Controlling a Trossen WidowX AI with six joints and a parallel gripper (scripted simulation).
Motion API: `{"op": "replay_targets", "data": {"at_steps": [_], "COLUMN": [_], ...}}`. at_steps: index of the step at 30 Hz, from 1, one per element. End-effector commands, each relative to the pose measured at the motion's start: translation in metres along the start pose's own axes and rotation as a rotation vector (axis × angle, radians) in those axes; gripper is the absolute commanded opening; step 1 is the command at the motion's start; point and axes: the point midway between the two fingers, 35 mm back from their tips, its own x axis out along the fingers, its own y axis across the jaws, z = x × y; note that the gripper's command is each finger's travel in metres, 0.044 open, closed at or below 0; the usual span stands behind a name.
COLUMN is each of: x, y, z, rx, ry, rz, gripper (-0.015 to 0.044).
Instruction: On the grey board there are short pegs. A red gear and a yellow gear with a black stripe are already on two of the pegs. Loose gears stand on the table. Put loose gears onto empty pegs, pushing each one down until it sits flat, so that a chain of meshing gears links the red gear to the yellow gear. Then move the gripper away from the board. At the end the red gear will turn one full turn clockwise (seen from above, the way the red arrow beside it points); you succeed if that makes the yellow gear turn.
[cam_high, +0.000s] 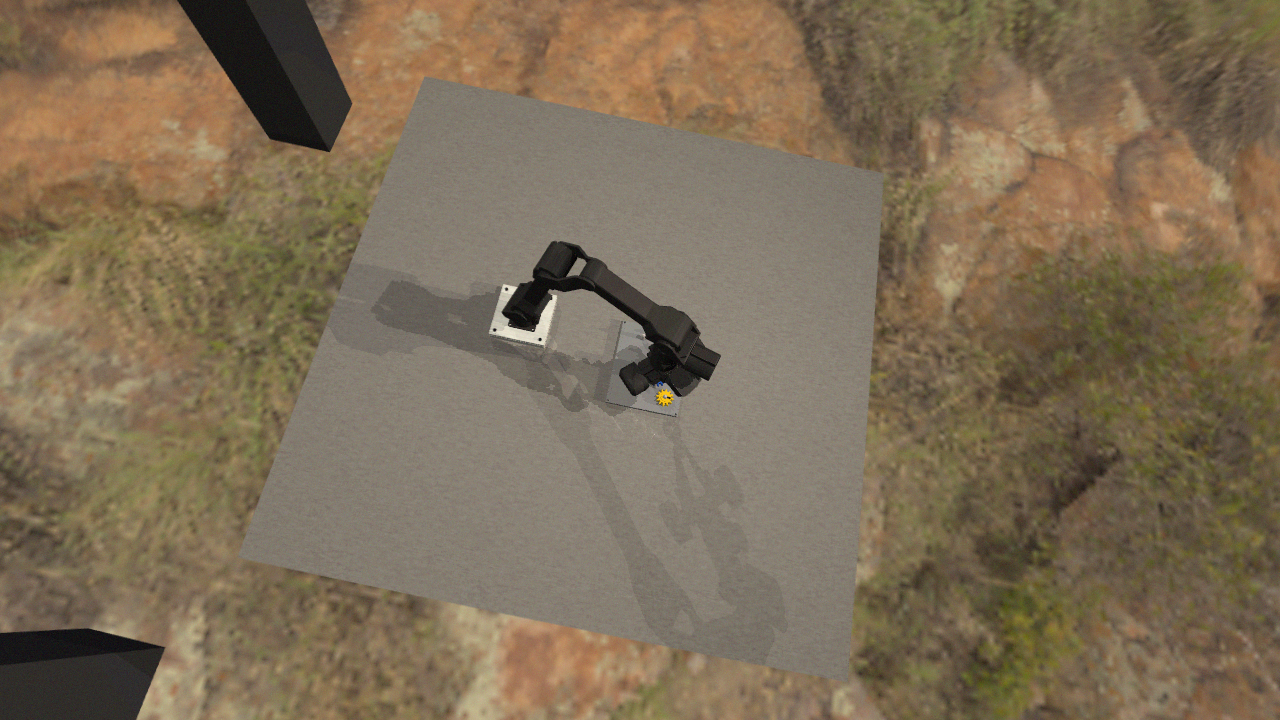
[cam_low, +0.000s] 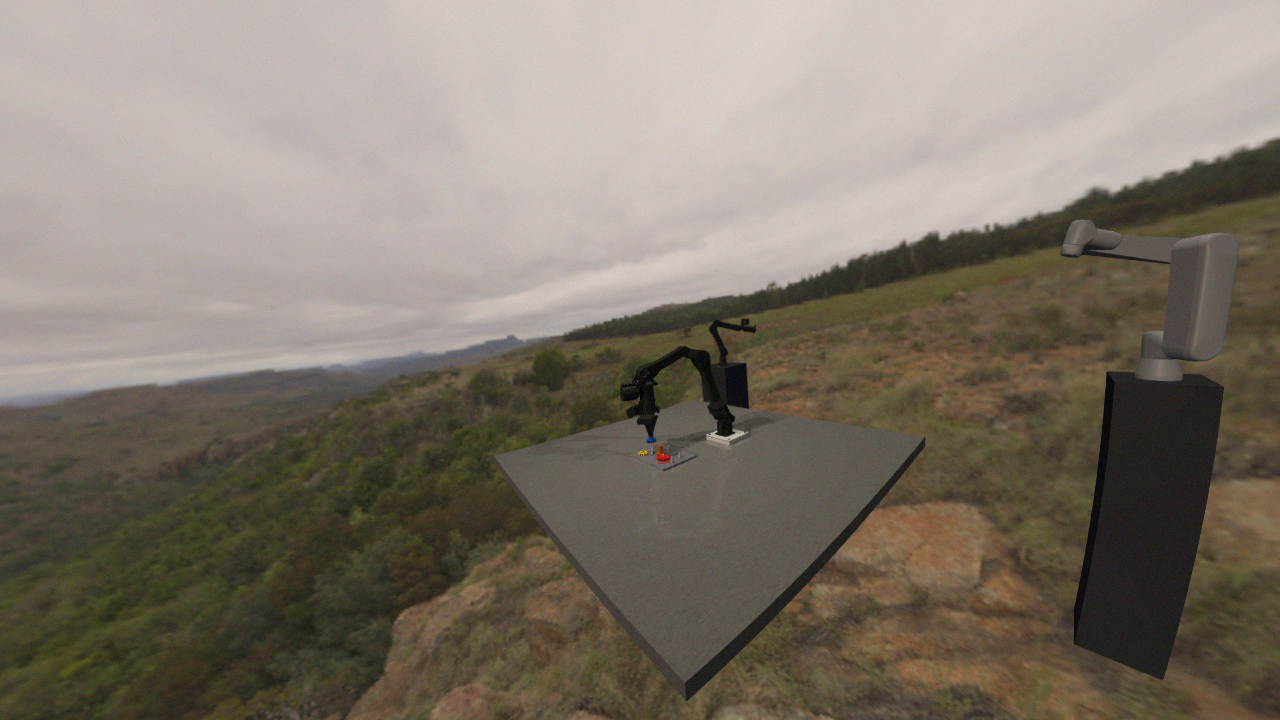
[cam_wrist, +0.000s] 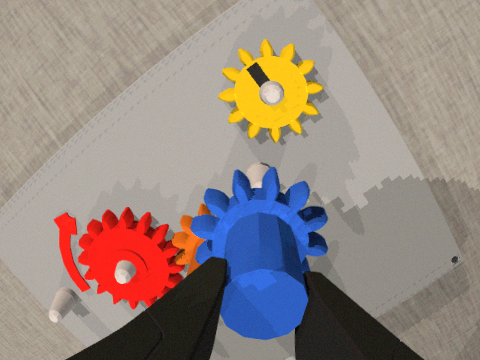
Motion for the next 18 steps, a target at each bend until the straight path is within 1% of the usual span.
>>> {"op": "replay_targets", "data": {"at_steps": [1,6,18], "x": [0.000,0.003,0.019], "y": [-0.001,0.000,-0.001], "z": [0.000,0.000,0.000], "rx": [0.014,0.019,-0.104], "ry": [0.000,-0.001,0.000], "rz": [-0.005,-0.005,-0.005], "gripper": [0.0000,0.0000,0.0000]}}
